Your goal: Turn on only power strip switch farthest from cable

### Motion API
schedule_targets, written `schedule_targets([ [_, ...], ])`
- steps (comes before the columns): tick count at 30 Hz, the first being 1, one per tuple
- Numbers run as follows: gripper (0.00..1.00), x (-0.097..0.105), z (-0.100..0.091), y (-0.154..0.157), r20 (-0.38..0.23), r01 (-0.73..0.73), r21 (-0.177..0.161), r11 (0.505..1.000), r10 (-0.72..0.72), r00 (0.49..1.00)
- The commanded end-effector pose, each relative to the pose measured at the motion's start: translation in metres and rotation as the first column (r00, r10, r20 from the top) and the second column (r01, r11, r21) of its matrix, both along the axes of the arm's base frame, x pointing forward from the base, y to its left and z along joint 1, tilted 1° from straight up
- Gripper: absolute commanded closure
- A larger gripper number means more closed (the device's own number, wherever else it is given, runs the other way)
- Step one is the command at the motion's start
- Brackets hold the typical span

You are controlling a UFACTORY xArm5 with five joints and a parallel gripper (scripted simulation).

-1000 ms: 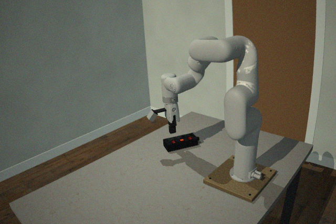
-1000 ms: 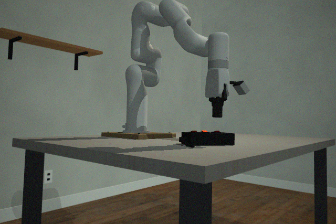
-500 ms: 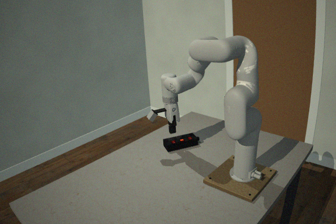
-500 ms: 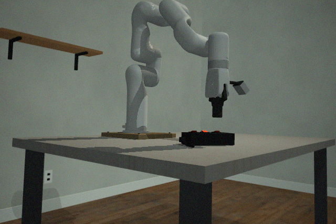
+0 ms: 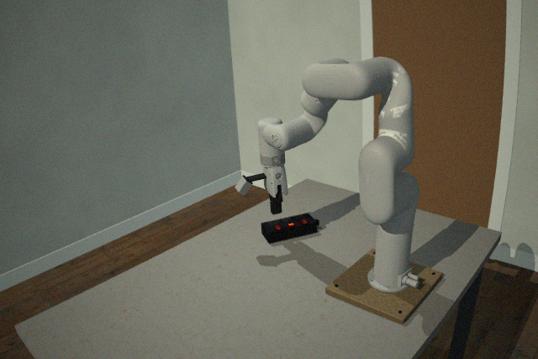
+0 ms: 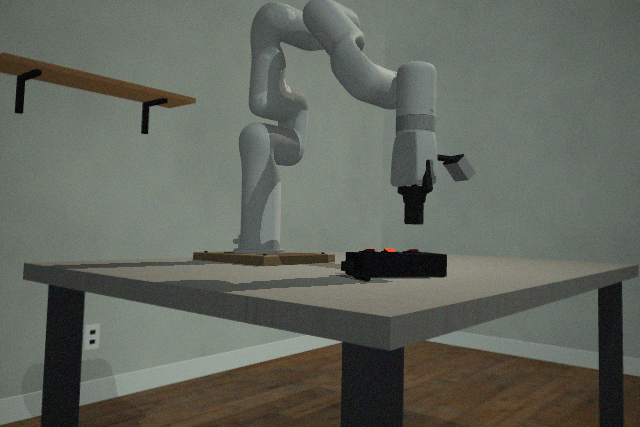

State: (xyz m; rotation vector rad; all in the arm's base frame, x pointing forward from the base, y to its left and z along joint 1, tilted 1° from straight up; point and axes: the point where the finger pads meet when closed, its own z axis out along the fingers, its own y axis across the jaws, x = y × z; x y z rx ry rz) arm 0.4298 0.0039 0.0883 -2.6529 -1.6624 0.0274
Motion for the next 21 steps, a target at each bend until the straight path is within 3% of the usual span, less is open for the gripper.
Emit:
schedule_targets([
  [1, 1.00, 0.001, 0.000, 0.000, 0.004, 0.000, 0.000, 1.000, 0.000, 1.000],
  [21, 1.00, 0.001, -0.016, 0.000, 0.003, 0.000, 0.000, 1.000, 0.000, 1.000],
])
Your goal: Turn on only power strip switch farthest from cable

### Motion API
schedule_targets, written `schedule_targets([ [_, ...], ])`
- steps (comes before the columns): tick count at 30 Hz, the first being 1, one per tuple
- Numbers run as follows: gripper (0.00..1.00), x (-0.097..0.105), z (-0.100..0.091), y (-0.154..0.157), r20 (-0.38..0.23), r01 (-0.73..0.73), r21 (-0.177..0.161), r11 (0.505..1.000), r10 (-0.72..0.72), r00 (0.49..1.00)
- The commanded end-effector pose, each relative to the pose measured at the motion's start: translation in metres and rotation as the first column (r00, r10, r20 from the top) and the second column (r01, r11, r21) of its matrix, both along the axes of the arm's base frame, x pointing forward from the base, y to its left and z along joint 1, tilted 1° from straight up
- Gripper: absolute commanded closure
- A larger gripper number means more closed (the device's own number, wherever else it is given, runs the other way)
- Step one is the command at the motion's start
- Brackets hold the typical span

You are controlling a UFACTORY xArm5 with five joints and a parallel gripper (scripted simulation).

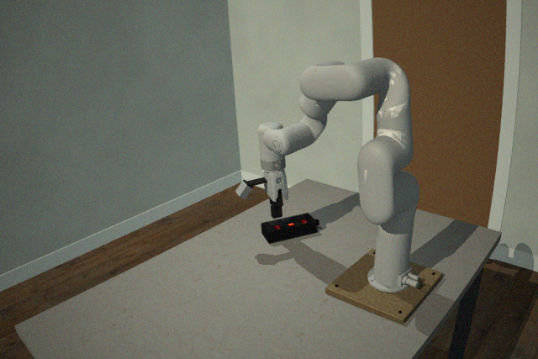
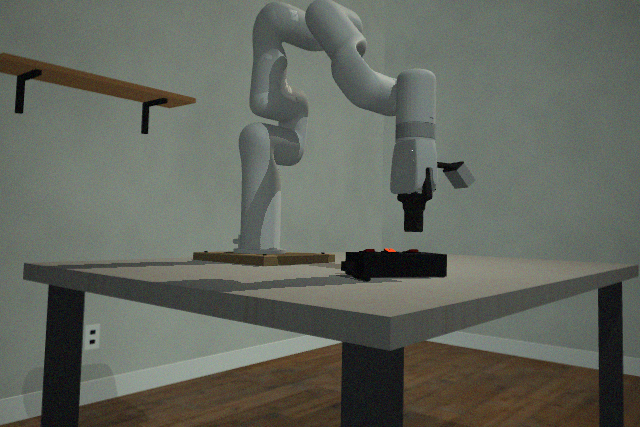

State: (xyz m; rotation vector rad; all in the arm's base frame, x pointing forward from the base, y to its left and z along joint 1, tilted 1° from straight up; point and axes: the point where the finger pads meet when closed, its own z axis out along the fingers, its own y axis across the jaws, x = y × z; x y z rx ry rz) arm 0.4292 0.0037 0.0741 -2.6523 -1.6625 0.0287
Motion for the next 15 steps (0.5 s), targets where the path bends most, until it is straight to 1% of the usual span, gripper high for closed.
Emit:
schedule_targets([
  [1, 1.00, 0.001, -0.003, 0.000, 0.004, 0.000, 0.000, 1.000, 0.000, 1.000],
  [13, 1.00, 0.001, -0.019, 0.000, 0.004, 0.000, 0.000, 1.000, 0.000, 1.000],
  [15, 1.00, 0.001, -0.019, 0.000, 0.004, 0.000, 0.000, 1.000, 0.000, 1.000],
])
